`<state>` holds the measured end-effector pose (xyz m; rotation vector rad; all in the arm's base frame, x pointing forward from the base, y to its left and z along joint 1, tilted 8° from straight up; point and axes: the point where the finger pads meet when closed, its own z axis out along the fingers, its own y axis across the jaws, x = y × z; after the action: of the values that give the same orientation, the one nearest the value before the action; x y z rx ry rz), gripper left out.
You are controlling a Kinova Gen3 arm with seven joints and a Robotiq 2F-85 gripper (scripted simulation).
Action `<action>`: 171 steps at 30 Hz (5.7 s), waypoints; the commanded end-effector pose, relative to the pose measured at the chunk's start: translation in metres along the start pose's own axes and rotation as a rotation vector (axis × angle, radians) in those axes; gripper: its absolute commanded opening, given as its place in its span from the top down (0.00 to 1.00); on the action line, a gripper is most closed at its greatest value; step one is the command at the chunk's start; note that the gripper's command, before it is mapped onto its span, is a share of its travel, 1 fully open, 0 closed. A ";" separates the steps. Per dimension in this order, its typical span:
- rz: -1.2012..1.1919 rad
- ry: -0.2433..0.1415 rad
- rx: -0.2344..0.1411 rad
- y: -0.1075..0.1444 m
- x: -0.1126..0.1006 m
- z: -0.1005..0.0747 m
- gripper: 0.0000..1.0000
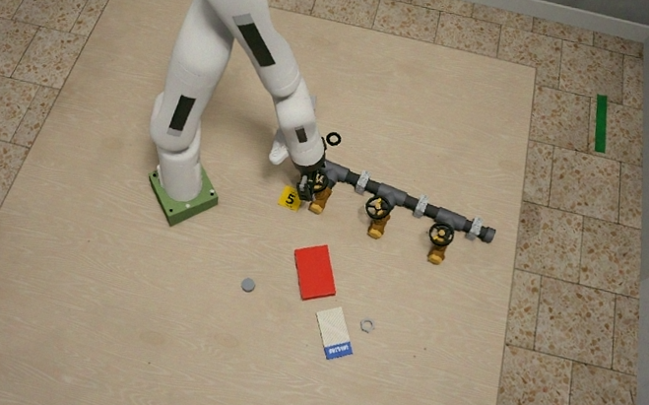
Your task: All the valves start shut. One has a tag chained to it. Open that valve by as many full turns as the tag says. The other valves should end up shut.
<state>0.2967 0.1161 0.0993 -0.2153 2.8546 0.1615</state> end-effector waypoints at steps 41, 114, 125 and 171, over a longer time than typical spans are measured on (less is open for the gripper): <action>1.454 -0.018 0.007 0.000 0.000 0.000 0.00; 0.336 -0.011 0.014 0.000 0.000 0.000 0.36; -0.347 -0.006 0.017 0.000 0.000 0.000 0.36; -1.505 0.005 0.019 0.000 0.000 0.000 0.36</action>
<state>0.2967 0.1161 0.0992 -2.0996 1.9444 -0.1799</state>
